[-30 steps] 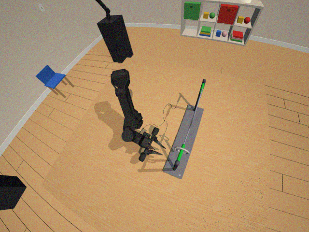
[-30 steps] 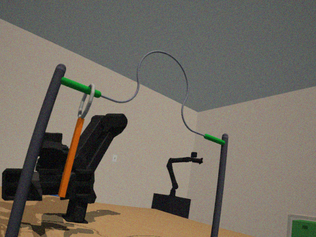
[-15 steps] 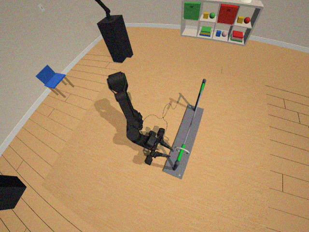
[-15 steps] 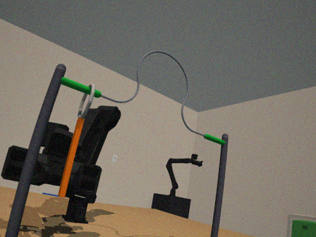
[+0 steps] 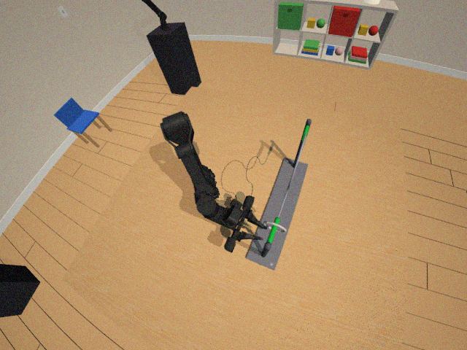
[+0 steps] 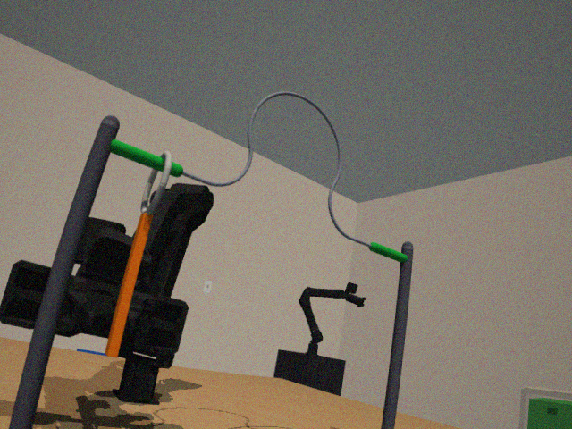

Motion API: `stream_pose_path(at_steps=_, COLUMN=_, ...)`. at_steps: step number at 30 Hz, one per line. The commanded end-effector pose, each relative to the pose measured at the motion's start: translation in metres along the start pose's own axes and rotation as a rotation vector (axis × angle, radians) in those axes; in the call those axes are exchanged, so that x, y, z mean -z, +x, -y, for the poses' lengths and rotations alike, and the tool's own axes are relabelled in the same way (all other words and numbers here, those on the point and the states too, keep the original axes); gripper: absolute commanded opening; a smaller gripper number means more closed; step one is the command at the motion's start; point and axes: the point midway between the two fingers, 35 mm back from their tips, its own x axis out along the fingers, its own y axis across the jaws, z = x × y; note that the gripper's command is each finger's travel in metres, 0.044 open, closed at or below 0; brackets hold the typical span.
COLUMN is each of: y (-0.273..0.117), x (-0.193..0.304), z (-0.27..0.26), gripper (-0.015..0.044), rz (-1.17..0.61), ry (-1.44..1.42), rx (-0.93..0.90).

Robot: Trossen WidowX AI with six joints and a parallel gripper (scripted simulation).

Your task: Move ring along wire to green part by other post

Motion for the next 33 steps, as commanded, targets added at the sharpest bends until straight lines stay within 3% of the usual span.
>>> stream_pose_path(at_steps=1, y=0.007, x=-0.001, z=0.002, gripper=0.0160, rz=0.002, ry=0.002, rx=0.003)
stream_pose_path(at_steps=33, y=0.055, x=0.000, z=-0.002, gripper=0.0160, rz=0.007, ry=0.003, rx=0.003)
